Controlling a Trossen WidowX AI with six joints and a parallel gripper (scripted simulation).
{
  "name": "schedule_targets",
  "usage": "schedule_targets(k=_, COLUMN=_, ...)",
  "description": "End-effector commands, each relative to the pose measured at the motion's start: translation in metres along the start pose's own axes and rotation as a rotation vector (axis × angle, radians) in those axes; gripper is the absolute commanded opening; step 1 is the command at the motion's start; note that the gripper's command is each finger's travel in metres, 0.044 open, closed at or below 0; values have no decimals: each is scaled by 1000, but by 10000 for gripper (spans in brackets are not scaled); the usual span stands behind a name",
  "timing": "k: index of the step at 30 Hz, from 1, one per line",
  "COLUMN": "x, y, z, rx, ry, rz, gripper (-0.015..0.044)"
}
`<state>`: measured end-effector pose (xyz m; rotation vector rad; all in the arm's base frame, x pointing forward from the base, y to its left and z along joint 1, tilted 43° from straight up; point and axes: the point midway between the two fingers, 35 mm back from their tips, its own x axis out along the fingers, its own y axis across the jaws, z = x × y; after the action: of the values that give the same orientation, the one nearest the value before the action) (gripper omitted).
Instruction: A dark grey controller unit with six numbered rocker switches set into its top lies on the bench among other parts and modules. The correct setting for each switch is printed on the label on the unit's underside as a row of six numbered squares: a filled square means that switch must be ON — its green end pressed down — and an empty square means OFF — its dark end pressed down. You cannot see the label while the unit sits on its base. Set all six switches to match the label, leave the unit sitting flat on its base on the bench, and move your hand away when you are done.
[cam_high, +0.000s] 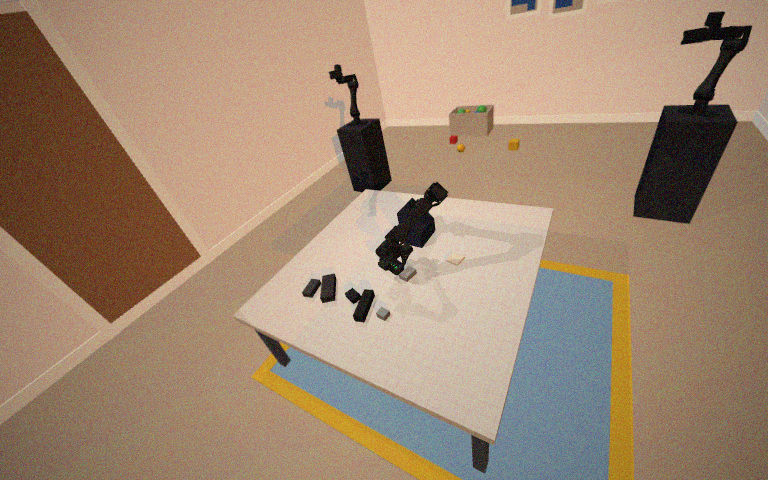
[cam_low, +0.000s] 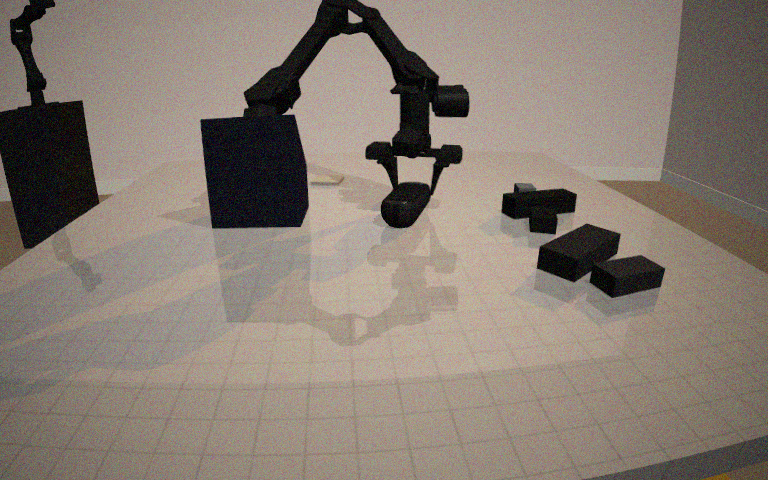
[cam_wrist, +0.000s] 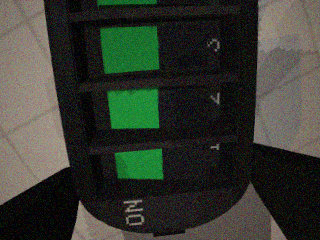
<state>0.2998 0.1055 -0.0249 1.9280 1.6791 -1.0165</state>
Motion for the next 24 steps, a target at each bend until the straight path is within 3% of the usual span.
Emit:
schedule_targets(k=1, x=0, y=0, z=0, rx=0, ry=0, rz=0, gripper=364)
schedule_targets(k=4, x=0, y=0, z=0, rx=0, ry=0, rz=0, gripper=440)
schedule_targets(k=13, x=-1, y=0, z=2, rx=0, ry=-1, rz=0, gripper=440)
schedule_targets(k=19, x=-39, y=-2, z=58, rx=-1, ry=-1, rz=-1, gripper=440)
schedule_targets(k=24, x=-40, y=-2, z=60, rx=-1, ry=-1, rz=-1, gripper=440)
